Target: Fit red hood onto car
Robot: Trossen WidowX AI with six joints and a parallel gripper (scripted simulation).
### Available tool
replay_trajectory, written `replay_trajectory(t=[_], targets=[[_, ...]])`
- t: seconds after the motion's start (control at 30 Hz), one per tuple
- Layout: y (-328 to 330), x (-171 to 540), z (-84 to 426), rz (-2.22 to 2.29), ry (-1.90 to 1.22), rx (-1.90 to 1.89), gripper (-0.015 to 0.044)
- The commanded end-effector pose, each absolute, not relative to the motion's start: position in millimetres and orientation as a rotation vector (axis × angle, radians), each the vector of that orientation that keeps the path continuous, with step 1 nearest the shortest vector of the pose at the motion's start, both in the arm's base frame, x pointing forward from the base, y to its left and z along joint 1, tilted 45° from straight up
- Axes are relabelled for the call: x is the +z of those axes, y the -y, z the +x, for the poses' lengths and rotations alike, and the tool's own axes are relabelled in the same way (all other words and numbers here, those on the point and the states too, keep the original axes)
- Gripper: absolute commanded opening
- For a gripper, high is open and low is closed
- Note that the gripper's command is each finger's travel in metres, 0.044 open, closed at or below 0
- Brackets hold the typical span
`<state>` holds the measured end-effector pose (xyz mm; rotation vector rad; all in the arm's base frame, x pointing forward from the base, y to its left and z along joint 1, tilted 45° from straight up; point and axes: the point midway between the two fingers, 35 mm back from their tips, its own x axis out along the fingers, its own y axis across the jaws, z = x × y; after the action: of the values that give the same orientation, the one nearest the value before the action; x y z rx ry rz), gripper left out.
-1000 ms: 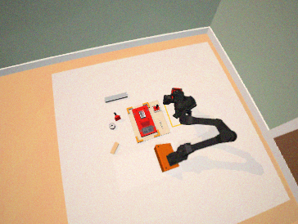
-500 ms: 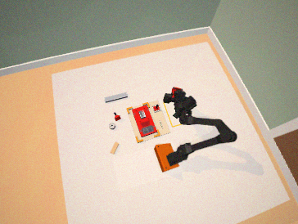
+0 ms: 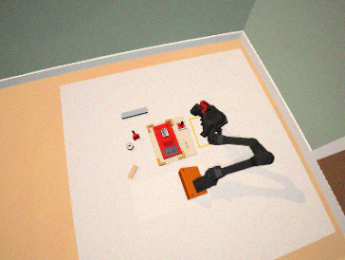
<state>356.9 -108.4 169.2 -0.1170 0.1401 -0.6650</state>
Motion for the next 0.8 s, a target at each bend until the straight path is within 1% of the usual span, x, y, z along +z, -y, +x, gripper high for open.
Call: replay_trajectory(t=[0.0, 0.77], targets=[[108.7, 168.0, 356.9, 0.007, -0.098, -0.674, 0.0000], [108.7, 167.8, 356.9, 0.679, 0.142, -0.681, 0.0000]])
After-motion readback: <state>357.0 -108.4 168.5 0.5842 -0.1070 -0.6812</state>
